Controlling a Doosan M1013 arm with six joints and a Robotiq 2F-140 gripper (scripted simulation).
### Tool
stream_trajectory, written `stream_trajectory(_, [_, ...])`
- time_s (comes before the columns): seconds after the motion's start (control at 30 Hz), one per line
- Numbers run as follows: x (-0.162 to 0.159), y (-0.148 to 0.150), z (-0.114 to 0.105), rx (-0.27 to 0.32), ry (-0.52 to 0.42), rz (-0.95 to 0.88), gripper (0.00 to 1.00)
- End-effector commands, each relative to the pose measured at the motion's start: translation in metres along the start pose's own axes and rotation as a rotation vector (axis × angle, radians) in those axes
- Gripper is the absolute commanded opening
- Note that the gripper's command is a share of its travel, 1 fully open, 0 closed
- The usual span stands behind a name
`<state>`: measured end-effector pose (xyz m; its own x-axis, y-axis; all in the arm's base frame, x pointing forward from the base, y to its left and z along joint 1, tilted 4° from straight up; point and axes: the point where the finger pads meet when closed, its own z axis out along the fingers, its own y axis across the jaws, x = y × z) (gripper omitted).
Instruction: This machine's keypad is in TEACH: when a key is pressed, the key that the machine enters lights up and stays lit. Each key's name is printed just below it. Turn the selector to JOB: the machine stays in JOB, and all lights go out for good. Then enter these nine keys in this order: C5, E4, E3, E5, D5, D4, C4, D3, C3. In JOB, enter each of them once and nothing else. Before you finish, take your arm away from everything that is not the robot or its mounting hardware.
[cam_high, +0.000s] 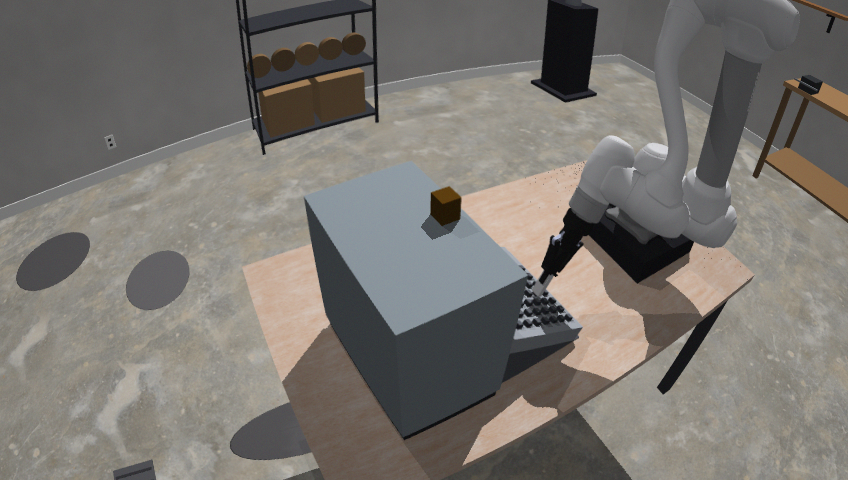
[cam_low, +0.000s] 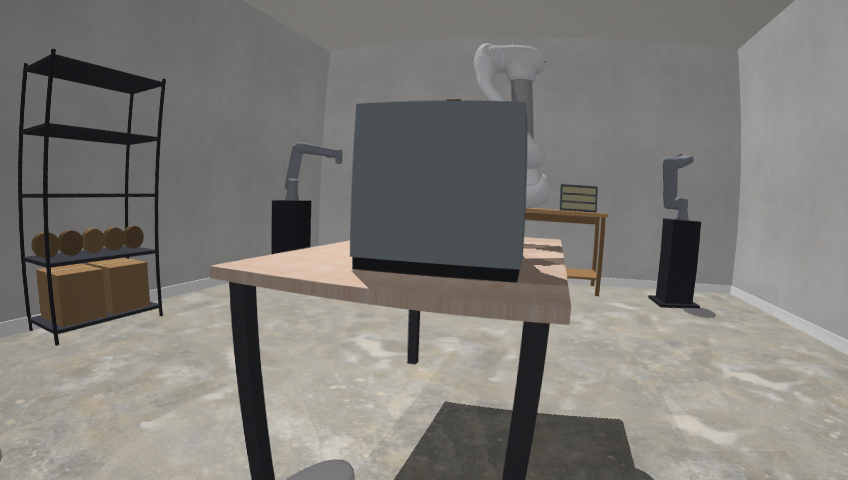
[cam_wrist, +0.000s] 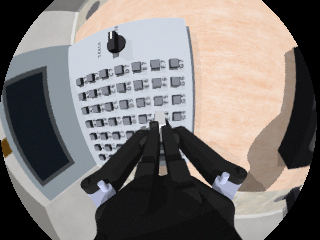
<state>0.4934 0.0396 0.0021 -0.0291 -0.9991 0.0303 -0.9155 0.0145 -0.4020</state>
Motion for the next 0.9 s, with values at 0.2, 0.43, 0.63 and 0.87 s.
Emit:
stream_trajectory(0.2, [0.0, 0.0, -0.003, 0.0, 0.0, 0.0, 0.0])
stream_trajectory(0.43, [0.0, 0.0, -0.009, 0.0, 0.0, 0.0, 0.0])
stream_trajectory(0.63, [0.0, 0.0, -0.02, 0.0, 0.0, 0.0, 0.0])
stream_trajectory(0.87, [0.0, 0.0, -0.031, 0.0, 0.0, 0.0, 0.0])
